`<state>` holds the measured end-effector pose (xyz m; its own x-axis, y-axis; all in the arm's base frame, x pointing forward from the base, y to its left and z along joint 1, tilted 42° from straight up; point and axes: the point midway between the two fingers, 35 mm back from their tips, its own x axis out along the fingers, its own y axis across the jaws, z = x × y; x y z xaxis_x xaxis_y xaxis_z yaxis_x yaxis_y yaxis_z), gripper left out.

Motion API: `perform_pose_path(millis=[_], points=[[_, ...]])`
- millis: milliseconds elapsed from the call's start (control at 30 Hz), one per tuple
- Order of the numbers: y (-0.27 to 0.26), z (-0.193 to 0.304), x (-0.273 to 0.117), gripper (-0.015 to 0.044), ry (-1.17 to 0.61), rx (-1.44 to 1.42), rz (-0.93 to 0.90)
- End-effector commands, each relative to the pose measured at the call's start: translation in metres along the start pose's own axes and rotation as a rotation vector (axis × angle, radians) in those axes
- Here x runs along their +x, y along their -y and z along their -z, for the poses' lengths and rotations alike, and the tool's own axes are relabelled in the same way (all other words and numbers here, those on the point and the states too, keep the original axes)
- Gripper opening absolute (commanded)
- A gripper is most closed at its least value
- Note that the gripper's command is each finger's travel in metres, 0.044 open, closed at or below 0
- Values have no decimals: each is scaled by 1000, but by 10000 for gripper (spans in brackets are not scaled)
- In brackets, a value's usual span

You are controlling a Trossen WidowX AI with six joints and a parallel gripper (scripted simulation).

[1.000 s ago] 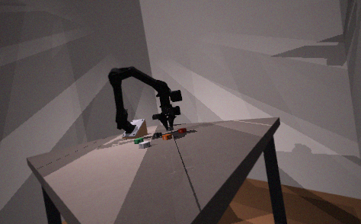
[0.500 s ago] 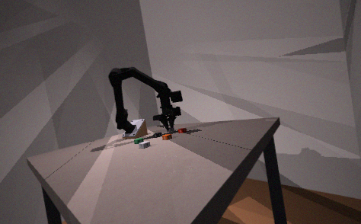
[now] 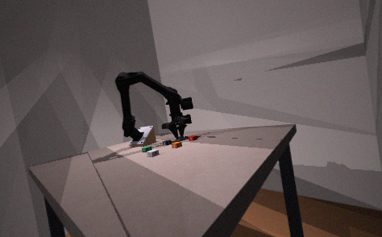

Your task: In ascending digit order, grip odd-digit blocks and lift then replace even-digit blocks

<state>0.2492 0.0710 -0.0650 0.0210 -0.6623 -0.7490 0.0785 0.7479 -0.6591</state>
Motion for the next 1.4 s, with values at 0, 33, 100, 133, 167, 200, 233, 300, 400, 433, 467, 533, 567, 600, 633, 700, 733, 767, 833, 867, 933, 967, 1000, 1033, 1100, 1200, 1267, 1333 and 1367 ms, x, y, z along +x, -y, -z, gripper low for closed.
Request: perform_pose_path(millis=[0,33,100,133,167,200,233,300,400,433,467,533,567,600,633,700,733,767,833,867,933,967,1000,1033,1100,1200,1267,1333,1367], points=[[0,0,1,251,4,-3,3],[0,0,1,278,4,-3,3],[0,0,1,330,4,-3,3],[0,0,1,356,4,-3,3],[0,0,1,382,4,-3,3],[0,0,1,400,4,-3,3],[0,0,1,400,4,-3,3],[0,0,1,400,4,-3,3],[0,-1,-24,400,3,-3,1],[0,0,-33,400,3,-3,1],[0,0,-36,400,3,-3,1],[0,0,-36,400,3,-3,1],[0,0,-36,400,3,-3,1],[0,0,-36,400,3,-3,1],[0,0,-38,374,3,-3,1],[-2,-2,-54,321,3,-3,0],[-2,-2,-68,295,3,-4,-1],[-2,-2,-83,269,3,-4,-1],[-1,-1,-108,216,2,-4,-1],[-1,0,-115,190,2,-4,-1],[-1,0,-117,138,2,-4,-1],[-1,0,-117,120,2,-4,-1],[-1,0,-117,120,2,-4,-1],[-1,0,-117,120,2,-4,-1],[-1,0,-117,120,2,-4,-1],[-1,0,-117,120,2,-4,-1],[-1,0,-117,120,2,-4,-1],[-1,0,-117,120,2,-4,-1],[-1,0,-117,120,2,-4,-1]])
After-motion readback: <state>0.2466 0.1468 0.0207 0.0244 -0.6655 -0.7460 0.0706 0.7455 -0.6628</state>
